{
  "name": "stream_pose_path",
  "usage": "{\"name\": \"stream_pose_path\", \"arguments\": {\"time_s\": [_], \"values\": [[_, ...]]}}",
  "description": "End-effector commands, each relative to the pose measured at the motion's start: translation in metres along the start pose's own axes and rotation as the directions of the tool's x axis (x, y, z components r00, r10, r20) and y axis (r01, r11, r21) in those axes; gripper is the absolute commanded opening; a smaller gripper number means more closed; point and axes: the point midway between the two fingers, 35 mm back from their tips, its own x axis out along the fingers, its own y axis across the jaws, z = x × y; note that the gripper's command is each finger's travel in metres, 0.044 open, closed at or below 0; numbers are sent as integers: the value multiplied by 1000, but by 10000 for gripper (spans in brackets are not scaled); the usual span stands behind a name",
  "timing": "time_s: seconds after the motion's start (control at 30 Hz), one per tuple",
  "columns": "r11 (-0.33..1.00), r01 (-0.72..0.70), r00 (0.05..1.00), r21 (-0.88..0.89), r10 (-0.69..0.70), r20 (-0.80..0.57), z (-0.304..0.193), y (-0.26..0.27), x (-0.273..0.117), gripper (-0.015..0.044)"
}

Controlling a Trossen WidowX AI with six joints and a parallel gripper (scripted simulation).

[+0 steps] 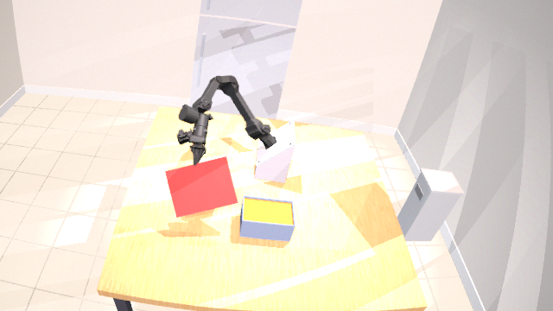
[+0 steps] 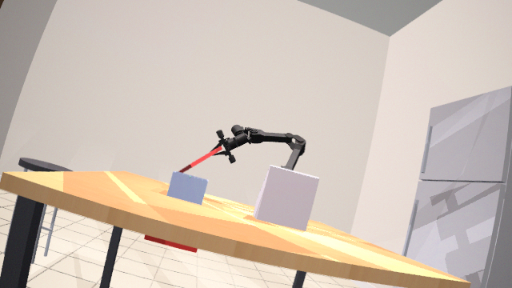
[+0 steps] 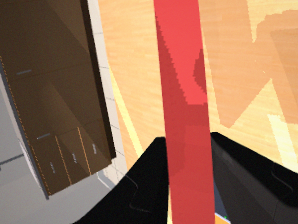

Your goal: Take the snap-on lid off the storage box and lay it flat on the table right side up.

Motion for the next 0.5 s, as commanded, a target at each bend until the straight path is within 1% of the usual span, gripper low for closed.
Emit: {"name": "stream_pose_path", "arguments": {"time_s": [0.0,0.47], "values": [[1000,-10,1000,-3,10,-6,-2,-1,2,0],[1000,-10,1000,-4,10,-5,-4,-12,10,0]]}}
